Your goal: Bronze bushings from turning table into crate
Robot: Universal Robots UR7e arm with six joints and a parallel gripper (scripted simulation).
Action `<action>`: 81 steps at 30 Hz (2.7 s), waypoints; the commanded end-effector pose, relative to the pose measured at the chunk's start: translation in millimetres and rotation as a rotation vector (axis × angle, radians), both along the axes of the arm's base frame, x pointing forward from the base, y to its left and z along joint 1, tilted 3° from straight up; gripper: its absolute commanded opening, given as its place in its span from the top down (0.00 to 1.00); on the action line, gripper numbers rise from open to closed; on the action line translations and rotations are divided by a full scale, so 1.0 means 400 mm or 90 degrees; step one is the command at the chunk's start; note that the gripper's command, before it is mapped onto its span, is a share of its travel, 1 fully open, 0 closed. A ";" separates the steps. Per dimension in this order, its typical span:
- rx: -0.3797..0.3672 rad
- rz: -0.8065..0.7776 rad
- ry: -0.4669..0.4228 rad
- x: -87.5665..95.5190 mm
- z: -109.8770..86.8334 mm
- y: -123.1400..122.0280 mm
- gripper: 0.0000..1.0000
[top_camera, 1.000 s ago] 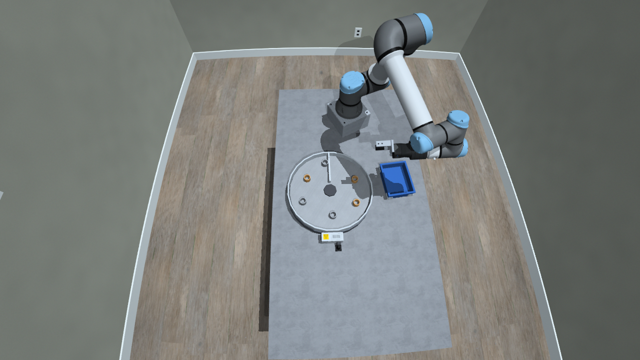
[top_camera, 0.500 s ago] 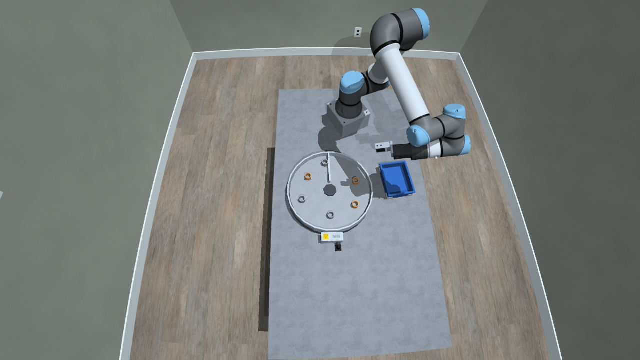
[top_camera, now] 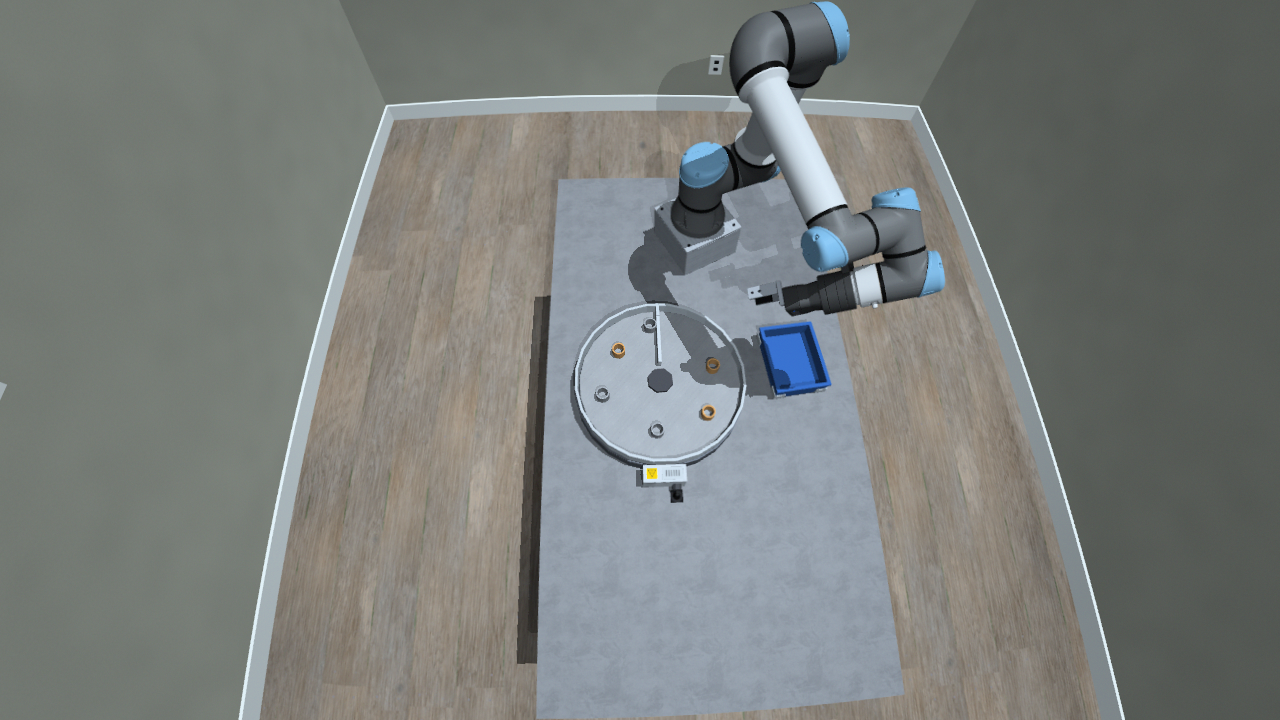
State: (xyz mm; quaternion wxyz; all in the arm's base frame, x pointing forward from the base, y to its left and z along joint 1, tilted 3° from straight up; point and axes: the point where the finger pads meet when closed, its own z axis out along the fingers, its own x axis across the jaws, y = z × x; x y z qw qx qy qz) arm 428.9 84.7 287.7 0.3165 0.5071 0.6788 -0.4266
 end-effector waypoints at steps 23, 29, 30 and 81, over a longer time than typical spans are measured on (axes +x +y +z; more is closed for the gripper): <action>0.244 0.008 -0.006 -0.001 0.007 -0.001 0.00; 0.244 0.008 -0.006 -0.001 0.007 -0.001 0.00; 0.273 0.009 -0.007 0.000 0.008 -0.002 0.00; 0.681 0.017 -0.014 -0.010 -0.006 -0.024 0.00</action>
